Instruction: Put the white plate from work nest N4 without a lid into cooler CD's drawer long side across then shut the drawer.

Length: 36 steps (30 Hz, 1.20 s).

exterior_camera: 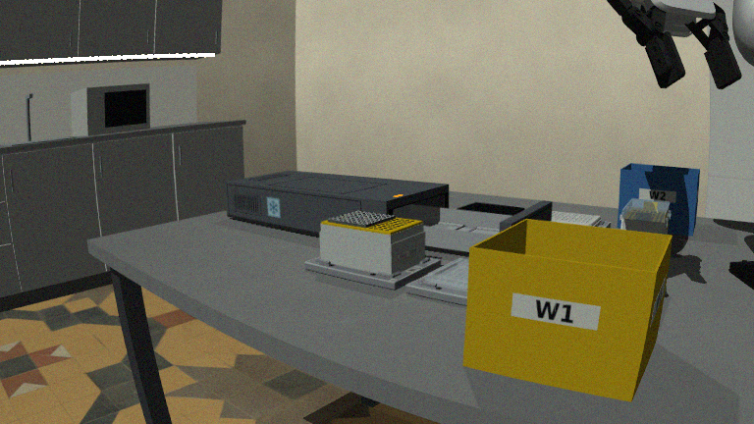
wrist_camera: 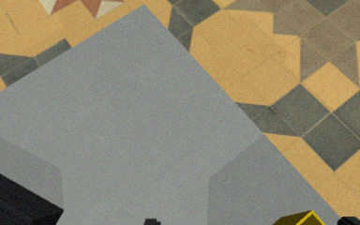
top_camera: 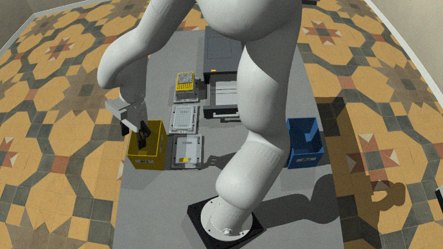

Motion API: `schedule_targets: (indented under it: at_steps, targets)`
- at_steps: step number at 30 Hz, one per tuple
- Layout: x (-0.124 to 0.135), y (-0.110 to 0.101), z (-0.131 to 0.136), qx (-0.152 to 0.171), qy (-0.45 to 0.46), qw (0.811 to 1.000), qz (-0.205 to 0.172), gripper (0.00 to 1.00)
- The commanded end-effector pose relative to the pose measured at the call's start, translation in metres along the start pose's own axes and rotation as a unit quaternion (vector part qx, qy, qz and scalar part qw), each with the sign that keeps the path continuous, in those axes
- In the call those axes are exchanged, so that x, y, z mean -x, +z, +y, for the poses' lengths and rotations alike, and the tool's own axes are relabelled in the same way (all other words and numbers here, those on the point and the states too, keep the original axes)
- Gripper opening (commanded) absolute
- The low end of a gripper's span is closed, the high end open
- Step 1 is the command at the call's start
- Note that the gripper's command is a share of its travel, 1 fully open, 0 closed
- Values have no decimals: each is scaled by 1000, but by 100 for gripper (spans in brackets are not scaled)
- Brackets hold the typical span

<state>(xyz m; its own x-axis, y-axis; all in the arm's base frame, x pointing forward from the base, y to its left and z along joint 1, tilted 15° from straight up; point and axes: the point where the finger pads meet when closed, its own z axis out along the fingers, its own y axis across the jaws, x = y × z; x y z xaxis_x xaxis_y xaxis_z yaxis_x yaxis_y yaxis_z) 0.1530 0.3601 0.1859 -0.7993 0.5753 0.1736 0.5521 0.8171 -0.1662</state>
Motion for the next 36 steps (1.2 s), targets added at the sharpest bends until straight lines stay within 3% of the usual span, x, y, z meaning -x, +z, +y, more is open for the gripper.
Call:
schedule_targets:
  at_steps: [1, 16, 19, 30, 36]
  targets:
    - [0, -1, 1, 1, 0, 1000, 0, 100]
    - [52, -20, 5, 20, 173, 984, -20, 100]
    - [52, -20, 5, 20, 173, 984, -20, 100]
    - [91, -34, 4, 38, 301, 952, -33, 100]
    - [101, -37, 3, 42, 332, 942, -36, 100]
